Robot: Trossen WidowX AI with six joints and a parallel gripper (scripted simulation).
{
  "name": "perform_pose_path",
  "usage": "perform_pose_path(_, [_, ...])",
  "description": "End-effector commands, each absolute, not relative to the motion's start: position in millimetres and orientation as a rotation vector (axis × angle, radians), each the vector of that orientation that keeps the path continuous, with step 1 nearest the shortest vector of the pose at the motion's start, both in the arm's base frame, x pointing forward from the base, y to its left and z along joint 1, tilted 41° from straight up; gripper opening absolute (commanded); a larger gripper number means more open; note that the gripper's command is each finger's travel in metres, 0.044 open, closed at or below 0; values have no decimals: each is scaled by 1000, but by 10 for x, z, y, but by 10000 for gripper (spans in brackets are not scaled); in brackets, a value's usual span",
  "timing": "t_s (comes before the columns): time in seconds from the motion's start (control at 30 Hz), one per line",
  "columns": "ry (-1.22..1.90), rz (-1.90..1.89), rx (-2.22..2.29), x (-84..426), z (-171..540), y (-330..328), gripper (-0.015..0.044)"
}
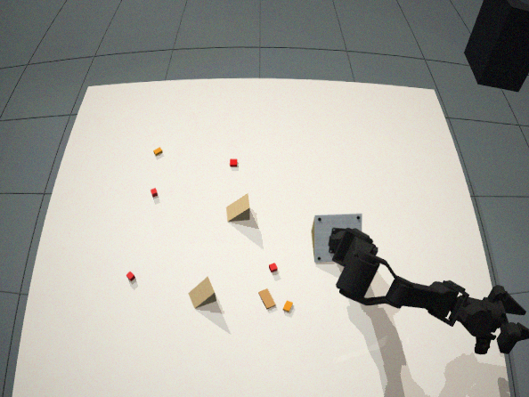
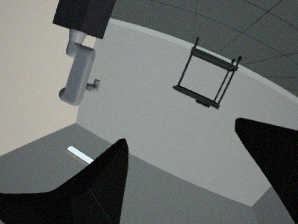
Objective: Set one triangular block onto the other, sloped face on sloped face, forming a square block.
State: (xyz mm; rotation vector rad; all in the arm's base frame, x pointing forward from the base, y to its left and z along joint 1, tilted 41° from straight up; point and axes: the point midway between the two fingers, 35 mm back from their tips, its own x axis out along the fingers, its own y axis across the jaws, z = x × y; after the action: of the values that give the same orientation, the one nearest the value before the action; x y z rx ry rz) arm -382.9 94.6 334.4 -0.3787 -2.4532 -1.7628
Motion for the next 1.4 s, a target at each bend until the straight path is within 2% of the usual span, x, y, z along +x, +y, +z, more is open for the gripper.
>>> perform_pose_path(0.0, [-2452, -1767, -382, -3825, 3347, 957, 426])
perform_pose_path(0.03, [-2448, -1778, -392, -3812, 3357, 989, 440])
perform_pose_path(0.27, [-2376, -2003, -587, -3543, 3505, 1595, 440])
perform_pose_path(0.53, [-2273, -2424, -944, -2873, 3657, 2648, 440])
perform_pose_path(0.93, [-2103, -2999, -1426, -1402, 3837, 3677, 440])
perform_pose_path(1.3, [-1948, -3604, -1682, 242, 3800, 3982, 440])
perform_pose_path(1.37, [-1903, -3672, -1853, 576, 3866, 3971, 440])
